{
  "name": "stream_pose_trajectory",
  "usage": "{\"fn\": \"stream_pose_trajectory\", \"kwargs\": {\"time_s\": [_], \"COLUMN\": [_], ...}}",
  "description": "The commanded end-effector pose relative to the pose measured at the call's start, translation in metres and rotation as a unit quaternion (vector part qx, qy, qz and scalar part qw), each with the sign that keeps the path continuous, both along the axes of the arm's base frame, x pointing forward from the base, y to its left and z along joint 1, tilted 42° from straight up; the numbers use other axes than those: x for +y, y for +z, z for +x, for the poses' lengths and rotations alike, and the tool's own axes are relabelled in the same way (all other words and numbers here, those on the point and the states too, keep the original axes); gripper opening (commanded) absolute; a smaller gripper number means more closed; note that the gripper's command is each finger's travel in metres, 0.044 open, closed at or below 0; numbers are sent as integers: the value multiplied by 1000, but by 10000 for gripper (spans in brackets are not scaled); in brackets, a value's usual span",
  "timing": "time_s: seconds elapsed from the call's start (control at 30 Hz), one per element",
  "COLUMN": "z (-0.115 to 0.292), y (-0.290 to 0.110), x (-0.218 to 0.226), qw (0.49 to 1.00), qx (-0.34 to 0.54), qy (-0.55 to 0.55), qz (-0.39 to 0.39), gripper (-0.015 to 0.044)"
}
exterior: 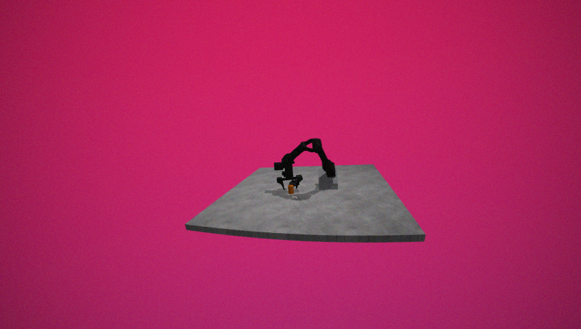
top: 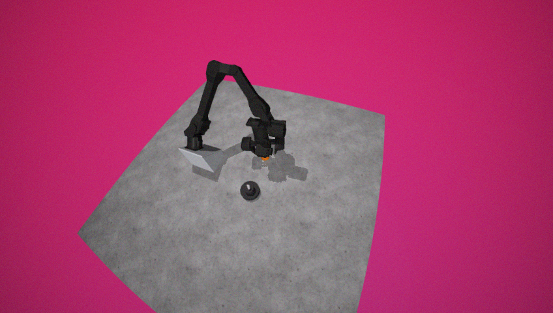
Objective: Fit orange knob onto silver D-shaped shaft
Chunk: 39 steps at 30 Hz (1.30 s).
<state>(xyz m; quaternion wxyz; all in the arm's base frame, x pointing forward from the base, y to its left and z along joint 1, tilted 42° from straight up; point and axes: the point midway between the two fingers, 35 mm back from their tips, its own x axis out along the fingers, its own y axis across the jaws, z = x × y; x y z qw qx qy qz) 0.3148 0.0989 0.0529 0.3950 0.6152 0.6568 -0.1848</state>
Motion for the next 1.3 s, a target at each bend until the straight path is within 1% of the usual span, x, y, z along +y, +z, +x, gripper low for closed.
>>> {"fn": "stream_pose_trajectory", "kwargs": {"time_s": [0.0, 0.27, 0.63, 0.8, 0.93, 0.97, 1.27], "z": [-2, -2, -2, -2, 4, 6, 7], "y": [-9, -16, -16, -16, -12, -10, 23], "x": [6, 13, 13, 13, 3, -2, -33], "qw": [1000, 1000, 1000, 1000, 1000, 1000, 1000], "qx": [7, 7, 7, 7, -15, -21, -10], "qy": [0, 0, 0, 0, 0, 0, 0], "qz": [1, 2, 2, 2, -7, -10, -12], "gripper": [440, 440, 151, 118, 13, 0, 0]}}
